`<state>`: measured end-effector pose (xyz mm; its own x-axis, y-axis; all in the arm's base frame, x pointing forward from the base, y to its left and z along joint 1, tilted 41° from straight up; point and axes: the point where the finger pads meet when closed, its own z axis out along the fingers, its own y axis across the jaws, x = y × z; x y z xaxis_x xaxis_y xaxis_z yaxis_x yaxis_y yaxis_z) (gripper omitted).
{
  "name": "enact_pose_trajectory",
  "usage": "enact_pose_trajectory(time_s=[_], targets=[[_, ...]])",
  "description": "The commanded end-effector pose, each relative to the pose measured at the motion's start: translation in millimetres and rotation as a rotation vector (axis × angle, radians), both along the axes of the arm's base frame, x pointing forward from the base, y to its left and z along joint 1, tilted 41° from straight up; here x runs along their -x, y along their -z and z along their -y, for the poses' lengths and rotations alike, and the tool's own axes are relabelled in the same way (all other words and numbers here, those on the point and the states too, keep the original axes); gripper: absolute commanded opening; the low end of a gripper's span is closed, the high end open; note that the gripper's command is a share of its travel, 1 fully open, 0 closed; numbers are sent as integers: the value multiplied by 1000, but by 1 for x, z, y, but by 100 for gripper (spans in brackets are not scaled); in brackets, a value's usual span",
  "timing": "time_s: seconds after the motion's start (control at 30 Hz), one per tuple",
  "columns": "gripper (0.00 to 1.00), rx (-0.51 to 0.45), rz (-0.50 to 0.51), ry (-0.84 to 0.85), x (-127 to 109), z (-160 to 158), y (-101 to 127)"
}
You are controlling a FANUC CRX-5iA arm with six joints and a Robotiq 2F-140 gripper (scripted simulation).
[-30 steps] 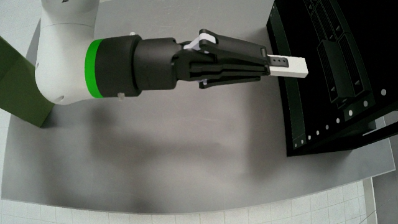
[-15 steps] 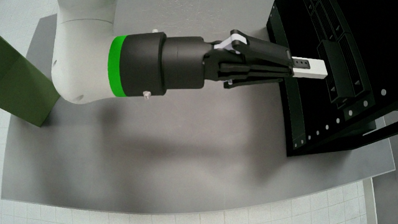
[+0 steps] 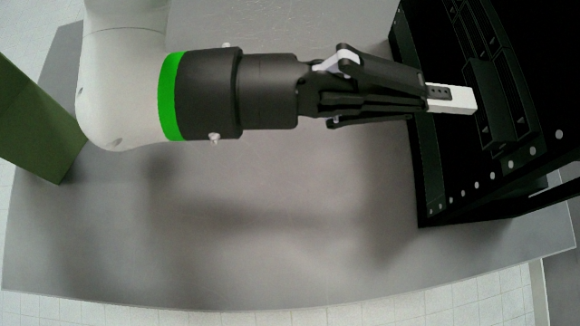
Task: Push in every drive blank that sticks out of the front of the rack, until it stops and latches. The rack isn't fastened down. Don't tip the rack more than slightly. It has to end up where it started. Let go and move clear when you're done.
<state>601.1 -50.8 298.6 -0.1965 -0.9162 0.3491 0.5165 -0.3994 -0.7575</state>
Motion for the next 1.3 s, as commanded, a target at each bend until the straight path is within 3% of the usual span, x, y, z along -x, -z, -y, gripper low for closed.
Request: enact_pose_trajectory(time_s=[0.0, 1.27], targets=[[10, 0, 1, 0, 0, 0, 0], [10, 0, 1, 0, -10, -1, -7]])
